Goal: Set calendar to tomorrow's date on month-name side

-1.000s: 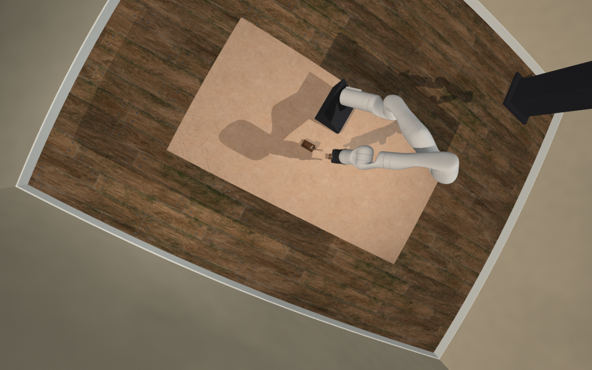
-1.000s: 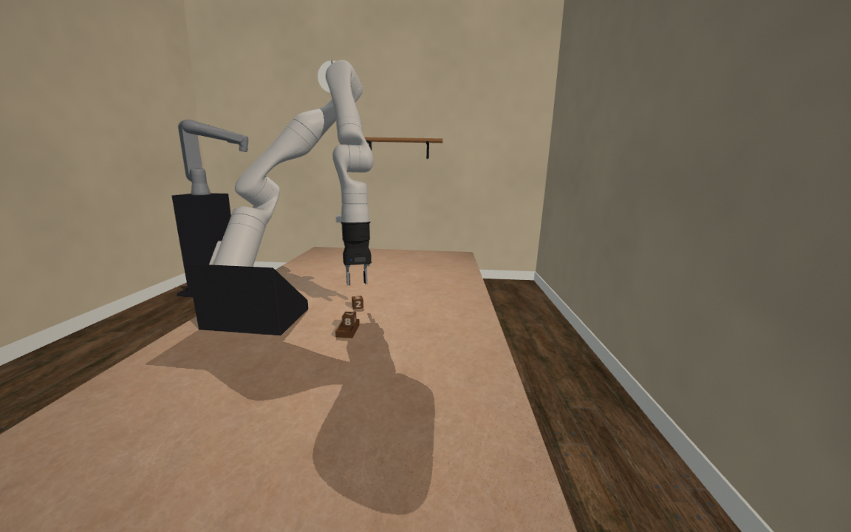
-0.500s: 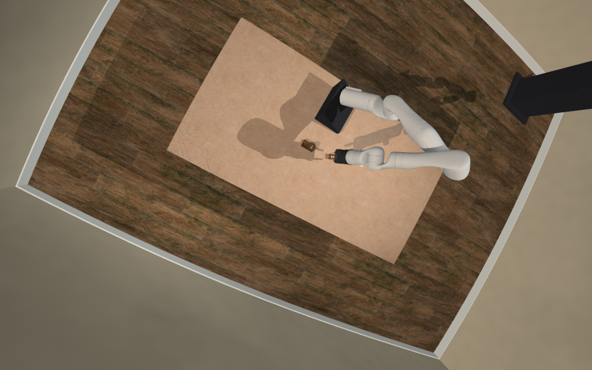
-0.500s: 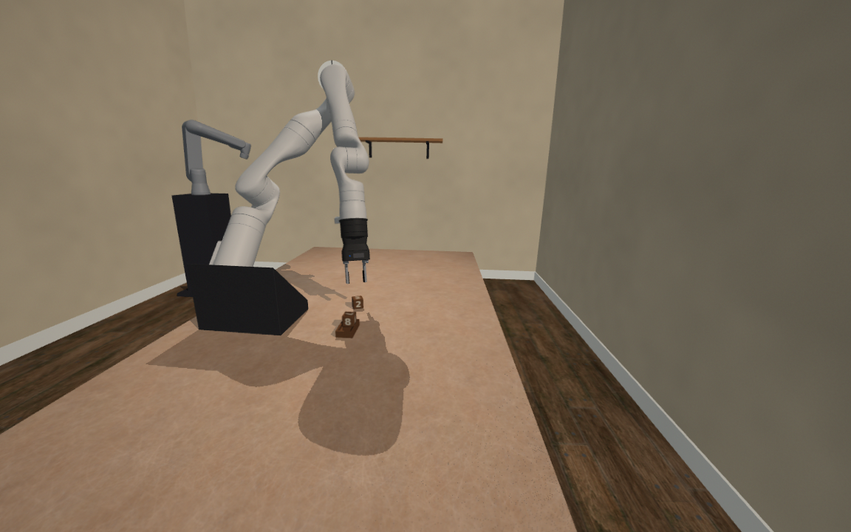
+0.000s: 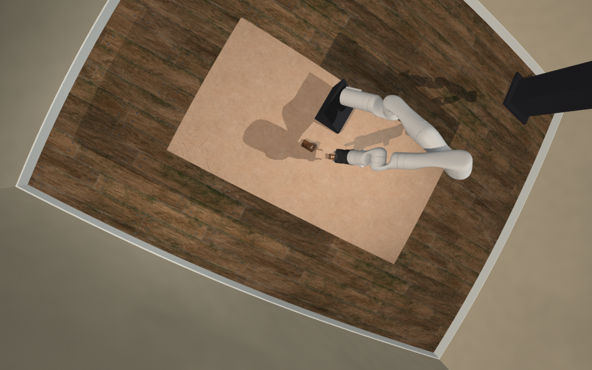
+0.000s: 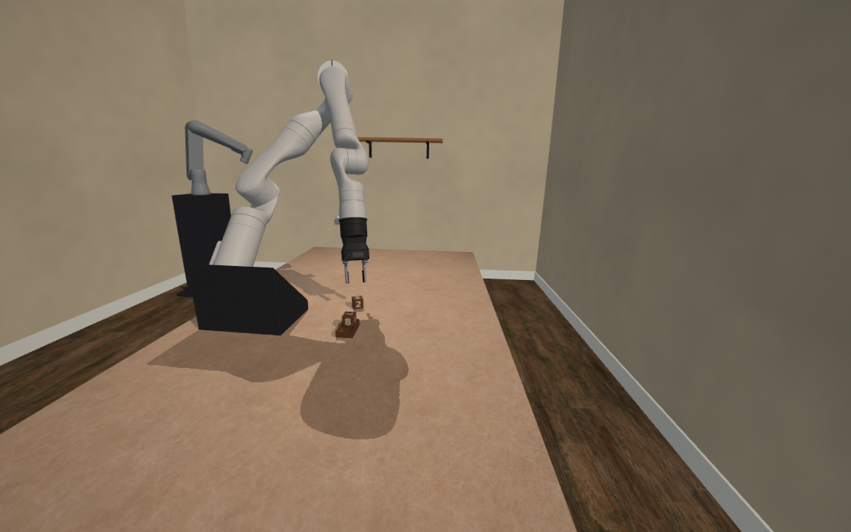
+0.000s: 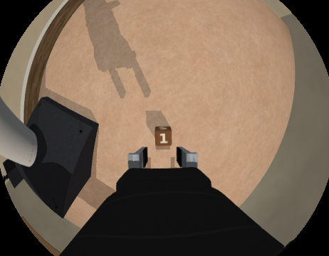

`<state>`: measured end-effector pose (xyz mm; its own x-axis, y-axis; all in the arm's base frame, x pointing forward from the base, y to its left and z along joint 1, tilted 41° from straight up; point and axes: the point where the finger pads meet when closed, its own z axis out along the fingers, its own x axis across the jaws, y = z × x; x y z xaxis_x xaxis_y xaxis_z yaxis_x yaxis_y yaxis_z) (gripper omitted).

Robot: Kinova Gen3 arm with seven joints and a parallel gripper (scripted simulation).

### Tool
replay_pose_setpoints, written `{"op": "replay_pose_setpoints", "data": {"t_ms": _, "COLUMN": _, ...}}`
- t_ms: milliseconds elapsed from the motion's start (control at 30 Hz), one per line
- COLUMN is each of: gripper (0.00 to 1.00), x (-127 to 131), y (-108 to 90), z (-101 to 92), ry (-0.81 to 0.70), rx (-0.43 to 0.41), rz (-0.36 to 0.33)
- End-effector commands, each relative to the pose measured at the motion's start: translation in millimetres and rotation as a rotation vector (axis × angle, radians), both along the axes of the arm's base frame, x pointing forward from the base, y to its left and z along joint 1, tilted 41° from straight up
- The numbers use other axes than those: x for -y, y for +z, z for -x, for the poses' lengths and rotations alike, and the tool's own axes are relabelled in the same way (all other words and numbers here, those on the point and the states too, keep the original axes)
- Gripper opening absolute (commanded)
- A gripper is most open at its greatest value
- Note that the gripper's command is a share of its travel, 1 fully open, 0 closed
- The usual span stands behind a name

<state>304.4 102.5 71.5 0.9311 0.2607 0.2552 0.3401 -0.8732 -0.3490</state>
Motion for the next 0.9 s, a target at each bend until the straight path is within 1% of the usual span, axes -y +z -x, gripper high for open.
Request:
{"op": "replay_pose_setpoints", "data": {"t_ms": 0, "gripper": 0.87, "x": -4.7, "y": 1.3, "z": 1.9, "ry": 0.013, "rx": 0.009, "rz": 0.025}}
{"op": "replay_pose_setpoints", "data": {"t_ms": 200, "gripper": 0.87, "x": -5.4, "y": 0.4, "z": 3.0, "ry": -0.008, "rx": 0.025, "rz": 0.106}}
{"op": "replay_pose_setpoints", "data": {"t_ms": 267, "gripper": 0.87, "x": -5.4, "y": 0.4, "z": 3.0, "ry": -0.008, "rx": 0.025, "rz": 0.106}}
{"op": "replay_pose_setpoints", "data": {"t_ms": 500, "gripper": 0.87, "x": -6.0, "y": 3.1, "z": 1.4, "ry": -0.034, "rx": 0.061, "rz": 0.178}}
{"op": "replay_pose_setpoints", "data": {"t_ms": 667, "gripper": 0.87, "x": -6.3, "y": 4.9, "z": 0.3, "ry": -0.043, "rx": 0.076, "rz": 0.198}}
{"op": "replay_pose_setpoints", "data": {"t_ms": 867, "gripper": 0.87, "x": -6.4, "y": 5.1, "z": 0.1, "ry": -0.044, "rx": 0.078, "rz": 0.201}}
